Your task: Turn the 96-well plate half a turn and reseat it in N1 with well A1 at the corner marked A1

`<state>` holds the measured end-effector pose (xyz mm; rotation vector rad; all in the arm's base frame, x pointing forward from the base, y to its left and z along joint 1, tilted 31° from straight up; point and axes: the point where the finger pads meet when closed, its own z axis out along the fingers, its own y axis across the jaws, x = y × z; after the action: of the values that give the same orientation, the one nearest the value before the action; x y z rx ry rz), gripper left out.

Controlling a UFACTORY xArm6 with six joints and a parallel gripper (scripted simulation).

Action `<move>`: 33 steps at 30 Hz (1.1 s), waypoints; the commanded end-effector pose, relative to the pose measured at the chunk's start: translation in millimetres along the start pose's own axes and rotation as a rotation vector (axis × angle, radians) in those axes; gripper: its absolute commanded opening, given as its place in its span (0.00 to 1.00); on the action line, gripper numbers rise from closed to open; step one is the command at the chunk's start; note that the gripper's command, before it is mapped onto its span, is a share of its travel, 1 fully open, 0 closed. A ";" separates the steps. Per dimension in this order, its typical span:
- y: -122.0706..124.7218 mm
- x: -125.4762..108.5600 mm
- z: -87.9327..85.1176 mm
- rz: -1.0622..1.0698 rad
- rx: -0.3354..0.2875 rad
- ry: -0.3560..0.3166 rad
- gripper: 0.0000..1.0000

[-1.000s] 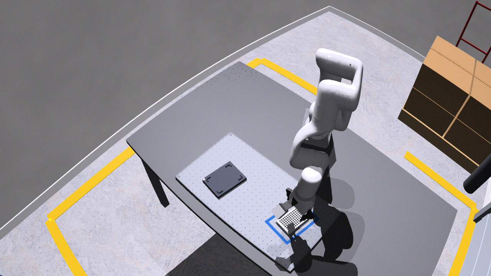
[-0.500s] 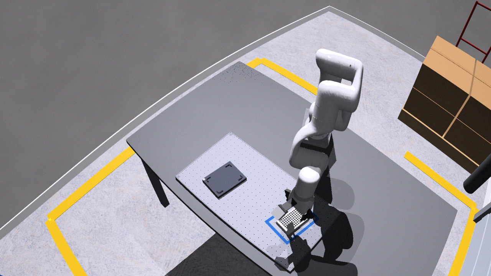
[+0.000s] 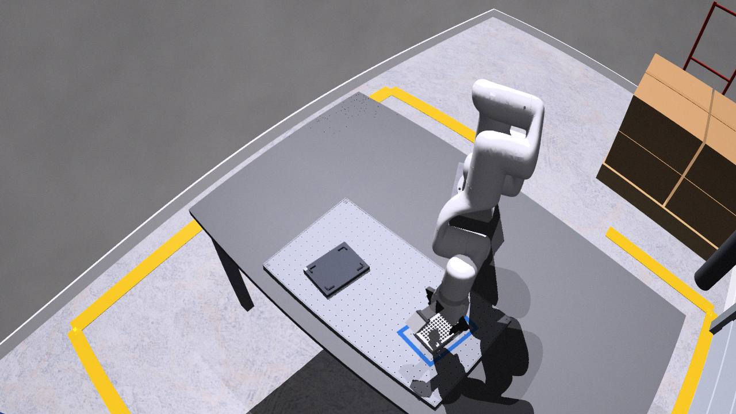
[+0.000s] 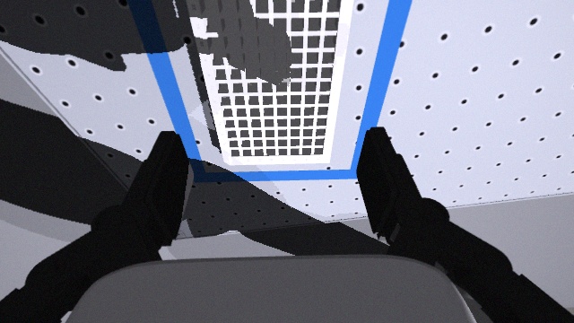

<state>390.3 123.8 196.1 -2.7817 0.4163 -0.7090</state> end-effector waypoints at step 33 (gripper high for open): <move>-1.0 1.4 37.7 0.000 0.002 0.003 1.00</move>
<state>409.6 130.0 163.8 -2.7812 0.4162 -0.7098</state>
